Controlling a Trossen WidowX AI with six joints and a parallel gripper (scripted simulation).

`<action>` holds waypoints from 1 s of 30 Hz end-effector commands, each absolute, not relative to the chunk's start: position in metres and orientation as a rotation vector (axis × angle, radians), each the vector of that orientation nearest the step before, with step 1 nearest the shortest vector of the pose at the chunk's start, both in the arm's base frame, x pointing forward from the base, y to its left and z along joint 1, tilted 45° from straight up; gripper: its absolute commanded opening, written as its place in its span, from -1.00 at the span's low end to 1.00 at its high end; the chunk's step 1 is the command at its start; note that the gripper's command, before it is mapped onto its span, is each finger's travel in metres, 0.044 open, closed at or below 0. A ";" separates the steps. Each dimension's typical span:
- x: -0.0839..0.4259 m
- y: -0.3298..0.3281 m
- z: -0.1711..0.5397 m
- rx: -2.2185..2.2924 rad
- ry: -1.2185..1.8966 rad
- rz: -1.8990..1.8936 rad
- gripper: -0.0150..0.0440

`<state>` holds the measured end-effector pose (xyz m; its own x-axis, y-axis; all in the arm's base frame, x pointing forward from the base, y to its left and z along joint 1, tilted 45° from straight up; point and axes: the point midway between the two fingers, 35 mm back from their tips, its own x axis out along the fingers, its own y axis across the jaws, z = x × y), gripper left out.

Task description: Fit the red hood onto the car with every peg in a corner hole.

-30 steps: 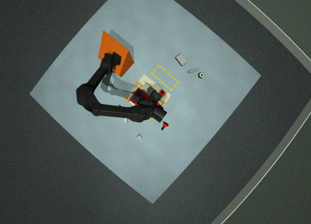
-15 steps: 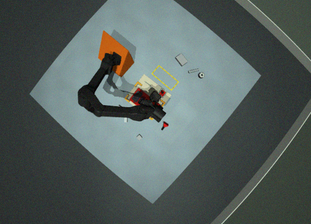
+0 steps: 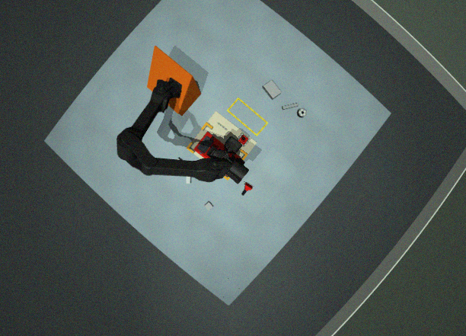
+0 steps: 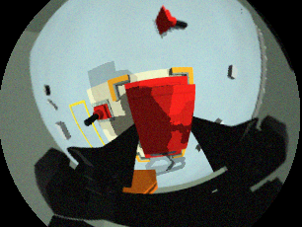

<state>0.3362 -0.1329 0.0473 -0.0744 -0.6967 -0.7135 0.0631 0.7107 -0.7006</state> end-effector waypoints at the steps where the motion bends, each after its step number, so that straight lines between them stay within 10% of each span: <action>1: 0.337 -0.134 0.048 -0.548 1.529 -0.679 -0.49; 30: 0.336 -0.141 0.041 -0.548 1.529 -0.679 -0.49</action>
<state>0.3361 -0.1398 0.0416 -0.0733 -0.6968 -0.7135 0.0637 0.7107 -0.7006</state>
